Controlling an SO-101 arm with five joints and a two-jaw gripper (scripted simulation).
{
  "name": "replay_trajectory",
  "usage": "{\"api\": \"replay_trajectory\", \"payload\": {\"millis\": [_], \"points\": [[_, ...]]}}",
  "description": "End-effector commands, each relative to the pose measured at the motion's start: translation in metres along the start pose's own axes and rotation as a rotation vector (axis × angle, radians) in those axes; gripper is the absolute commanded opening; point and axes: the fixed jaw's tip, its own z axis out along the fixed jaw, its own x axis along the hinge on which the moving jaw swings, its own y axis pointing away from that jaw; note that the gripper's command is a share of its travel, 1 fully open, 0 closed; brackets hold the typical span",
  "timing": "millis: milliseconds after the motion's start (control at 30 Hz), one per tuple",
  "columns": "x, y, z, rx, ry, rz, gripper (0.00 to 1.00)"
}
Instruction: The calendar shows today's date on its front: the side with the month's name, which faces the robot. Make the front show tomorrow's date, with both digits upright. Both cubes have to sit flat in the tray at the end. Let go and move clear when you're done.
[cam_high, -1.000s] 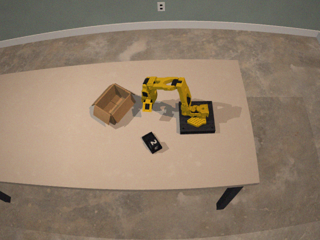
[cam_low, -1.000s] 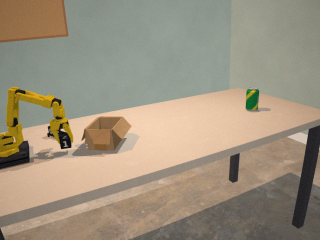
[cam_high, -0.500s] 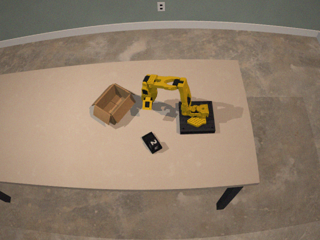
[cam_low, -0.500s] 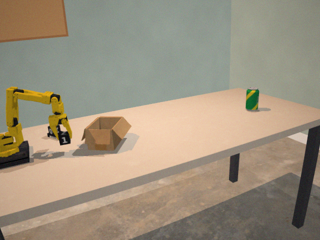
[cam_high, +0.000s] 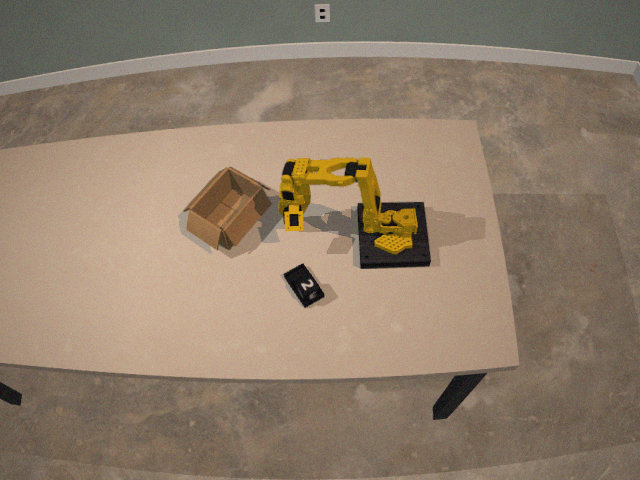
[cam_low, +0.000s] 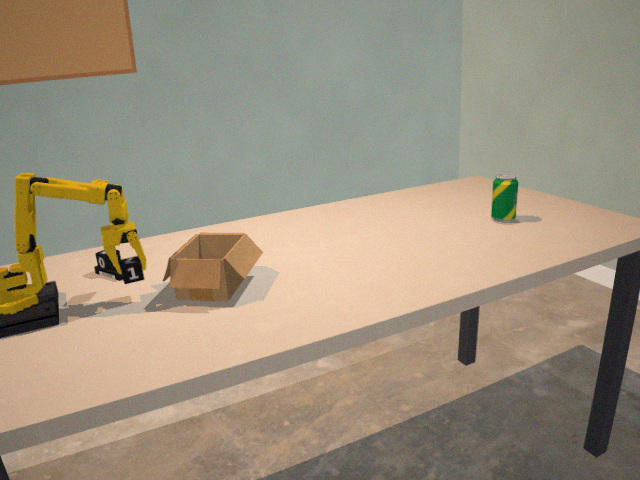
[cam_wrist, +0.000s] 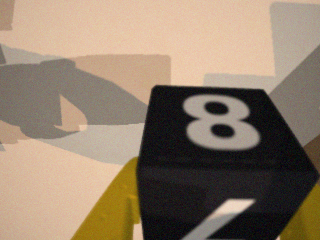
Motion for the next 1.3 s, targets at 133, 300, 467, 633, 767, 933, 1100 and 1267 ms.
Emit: {"api": "replay_trajectory", "payload": {"millis": [133, 300, 467, 633, 767, 933, 1100, 1267], "points": [[-0.041, -0.007, -0.005, 0.021, 0.01, -0.171, 0.0], [-0.075, -0.004, -0.004, 0.02, 0.015, -0.316, 0.0], [-0.098, 0.002, -0.004, 0.019, 0.019, -0.419, 0.0], [-0.116, 0.008, -0.003, 0.018, 0.023, -0.498, 0.0], [-0.126, 0.013, -0.003, 0.018, 0.024, -0.546, 0.0], [-0.13, 0.015, -0.003, 0.018, 0.025, -0.567, 0.0], [-0.13, 0.015, -0.003, 0.018, 0.025, -0.567, 0.0], [-0.13, 0.015, -0.003, 0.018, 0.025, -0.567, 0.0]]}}
